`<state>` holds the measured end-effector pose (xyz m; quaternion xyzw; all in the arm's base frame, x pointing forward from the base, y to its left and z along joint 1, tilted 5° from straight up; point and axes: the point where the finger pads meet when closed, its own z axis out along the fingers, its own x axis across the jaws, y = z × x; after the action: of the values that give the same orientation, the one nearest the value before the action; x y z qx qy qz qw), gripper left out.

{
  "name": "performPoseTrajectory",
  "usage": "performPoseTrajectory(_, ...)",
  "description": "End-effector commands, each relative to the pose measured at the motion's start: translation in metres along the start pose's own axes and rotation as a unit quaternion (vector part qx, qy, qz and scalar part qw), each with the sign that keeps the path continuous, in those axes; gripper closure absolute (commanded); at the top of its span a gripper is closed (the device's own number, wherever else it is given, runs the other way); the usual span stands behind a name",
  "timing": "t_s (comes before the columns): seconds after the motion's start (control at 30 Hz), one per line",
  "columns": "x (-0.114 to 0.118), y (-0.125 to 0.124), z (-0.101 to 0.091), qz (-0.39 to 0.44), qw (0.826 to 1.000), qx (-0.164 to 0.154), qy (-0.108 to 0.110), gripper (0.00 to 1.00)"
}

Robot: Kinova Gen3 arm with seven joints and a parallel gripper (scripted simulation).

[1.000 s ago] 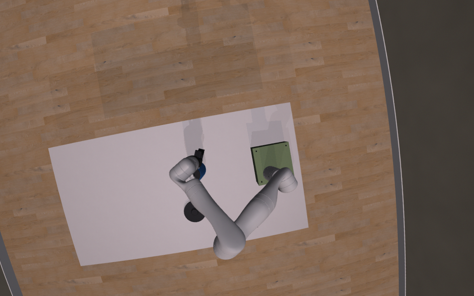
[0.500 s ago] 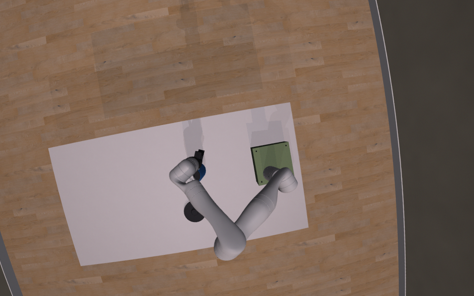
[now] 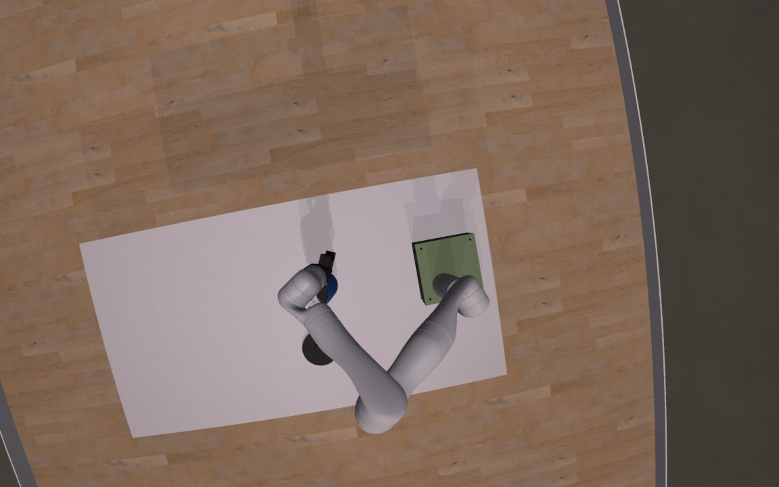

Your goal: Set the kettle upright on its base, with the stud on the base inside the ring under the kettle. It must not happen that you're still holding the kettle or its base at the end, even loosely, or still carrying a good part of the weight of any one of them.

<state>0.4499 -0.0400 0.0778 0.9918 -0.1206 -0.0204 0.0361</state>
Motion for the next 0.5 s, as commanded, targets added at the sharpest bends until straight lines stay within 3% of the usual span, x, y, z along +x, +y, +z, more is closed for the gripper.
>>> performPoseTrajectory(0.0,0.0,-0.004,-0.001,-0.004,1.0,0.0,0.001,1.0)
performPoseTrajectory(0.47,-0.006,-0.039,-0.001,-0.004,1.0,0.0,0.001,1.0)
